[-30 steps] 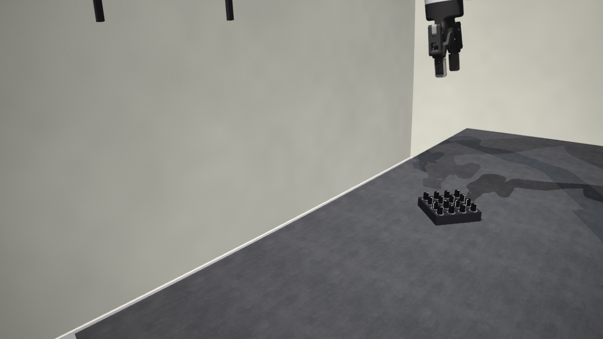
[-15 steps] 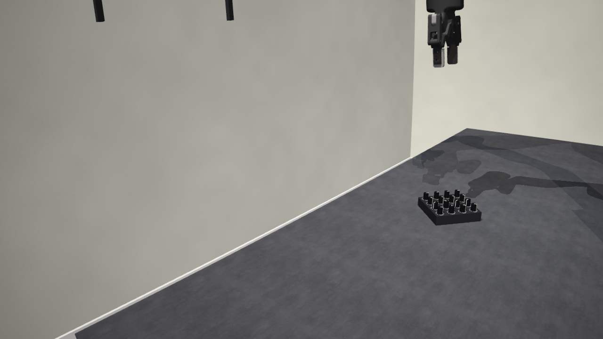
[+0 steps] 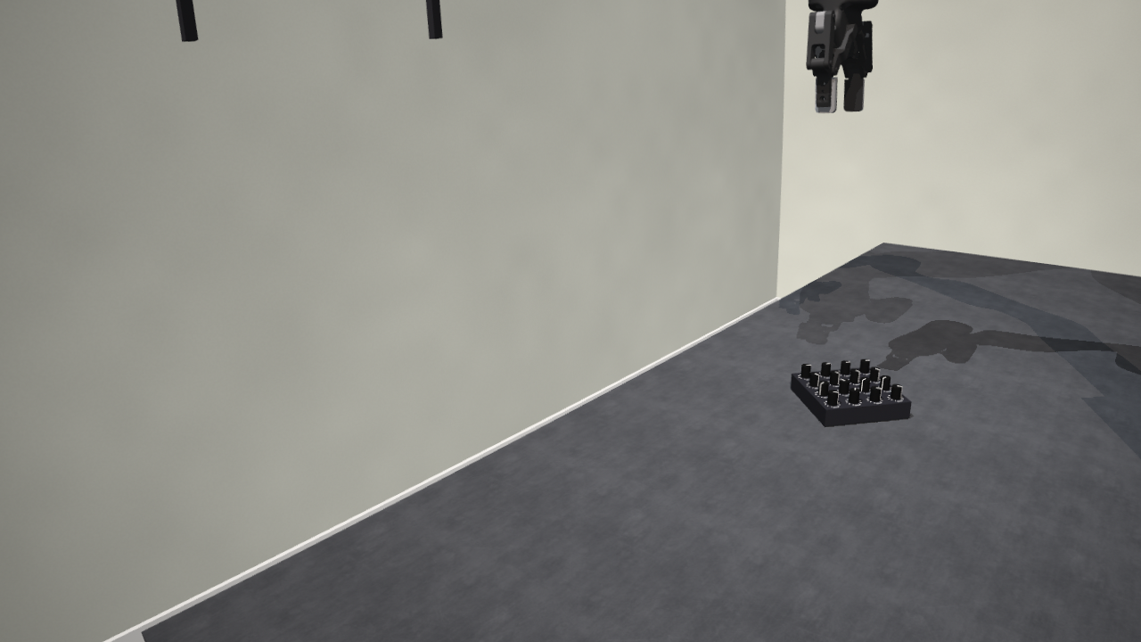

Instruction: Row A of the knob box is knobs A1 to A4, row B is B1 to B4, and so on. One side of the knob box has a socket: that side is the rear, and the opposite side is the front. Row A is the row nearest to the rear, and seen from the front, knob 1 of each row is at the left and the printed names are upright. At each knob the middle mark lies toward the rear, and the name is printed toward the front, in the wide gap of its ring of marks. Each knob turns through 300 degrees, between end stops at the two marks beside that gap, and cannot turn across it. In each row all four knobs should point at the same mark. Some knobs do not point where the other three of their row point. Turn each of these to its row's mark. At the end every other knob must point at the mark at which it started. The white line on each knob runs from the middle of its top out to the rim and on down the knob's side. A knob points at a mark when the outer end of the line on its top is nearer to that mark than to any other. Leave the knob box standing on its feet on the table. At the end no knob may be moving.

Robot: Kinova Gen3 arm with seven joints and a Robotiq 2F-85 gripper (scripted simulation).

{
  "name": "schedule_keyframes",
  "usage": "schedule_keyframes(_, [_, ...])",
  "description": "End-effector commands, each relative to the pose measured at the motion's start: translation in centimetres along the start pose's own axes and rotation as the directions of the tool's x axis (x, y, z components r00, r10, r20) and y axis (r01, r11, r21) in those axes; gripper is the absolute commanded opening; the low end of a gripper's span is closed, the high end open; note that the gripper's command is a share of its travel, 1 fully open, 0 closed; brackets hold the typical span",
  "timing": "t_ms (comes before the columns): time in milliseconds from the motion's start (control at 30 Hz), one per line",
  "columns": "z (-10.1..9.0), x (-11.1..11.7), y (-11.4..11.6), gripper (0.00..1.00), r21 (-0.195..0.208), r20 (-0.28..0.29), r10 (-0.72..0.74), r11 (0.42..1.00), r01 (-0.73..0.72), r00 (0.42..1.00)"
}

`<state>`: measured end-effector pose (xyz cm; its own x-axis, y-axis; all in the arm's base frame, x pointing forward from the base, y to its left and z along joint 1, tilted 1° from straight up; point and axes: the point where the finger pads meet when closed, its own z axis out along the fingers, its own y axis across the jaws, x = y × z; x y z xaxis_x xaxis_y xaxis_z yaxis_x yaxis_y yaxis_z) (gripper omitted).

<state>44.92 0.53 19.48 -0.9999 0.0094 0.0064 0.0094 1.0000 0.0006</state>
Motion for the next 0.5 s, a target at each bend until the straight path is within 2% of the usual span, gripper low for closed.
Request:
schedule_keyframes(0, [-0.2, -0.1, -0.3, 1.00, -0.006, 0.007, 0.011, 1.000, -0.011, 1.000])
schedule_keyframes(100, [-0.2, -0.1, -0.3, 1.00, -0.006, 0.007, 0.011, 1.000, -0.011, 1.000])
schedule_keyframes(133, [0.5, -0.1, 0.2, 1.00, -0.020, 0.004, 0.058, 0.998, -0.057, 0.998])
schedule_keyframes(300, [0.5, -0.1, 0.2, 1.00, -0.020, 0.004, 0.058, 0.998, -0.057, 0.998])
schedule_keyframes(333, [1.3, -0.1, 0.6, 1.00, -0.033, -0.001, 0.104, 0.994, -0.104, 0.995])
schedule_keyframes(467, [1.3, -0.1, 0.6, 1.00, -0.033, -0.001, 0.104, 0.994, -0.104, 0.995])
